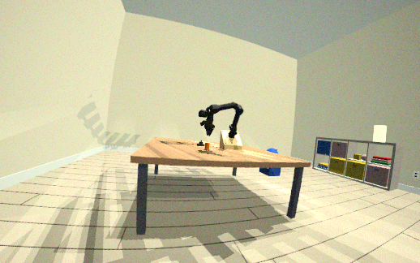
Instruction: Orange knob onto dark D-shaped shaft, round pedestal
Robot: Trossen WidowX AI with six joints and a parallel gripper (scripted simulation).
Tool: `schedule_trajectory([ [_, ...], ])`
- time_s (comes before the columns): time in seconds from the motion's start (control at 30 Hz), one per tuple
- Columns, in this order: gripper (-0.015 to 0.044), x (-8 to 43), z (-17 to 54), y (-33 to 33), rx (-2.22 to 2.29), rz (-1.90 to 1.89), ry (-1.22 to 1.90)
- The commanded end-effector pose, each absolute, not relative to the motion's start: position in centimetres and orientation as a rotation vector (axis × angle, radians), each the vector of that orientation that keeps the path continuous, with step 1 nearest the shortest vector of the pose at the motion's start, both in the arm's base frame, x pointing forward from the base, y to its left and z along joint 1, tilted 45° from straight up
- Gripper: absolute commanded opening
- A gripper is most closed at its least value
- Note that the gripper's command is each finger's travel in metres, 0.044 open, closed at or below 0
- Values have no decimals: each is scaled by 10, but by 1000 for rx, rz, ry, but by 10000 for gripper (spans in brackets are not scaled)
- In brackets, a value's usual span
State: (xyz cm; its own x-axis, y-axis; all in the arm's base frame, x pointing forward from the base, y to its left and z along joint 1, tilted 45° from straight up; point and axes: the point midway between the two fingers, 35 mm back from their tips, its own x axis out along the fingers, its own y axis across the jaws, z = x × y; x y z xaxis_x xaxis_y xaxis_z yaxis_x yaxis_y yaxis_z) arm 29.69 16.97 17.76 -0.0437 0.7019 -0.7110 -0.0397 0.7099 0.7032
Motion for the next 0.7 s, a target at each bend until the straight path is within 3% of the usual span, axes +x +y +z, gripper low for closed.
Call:
schedule_trajectory([
  [0.0, 440, 297, 178, 170, 512, 714, 1474],
  [0.67, 440, 295, 142, 206, 514, 717, 1472],
])
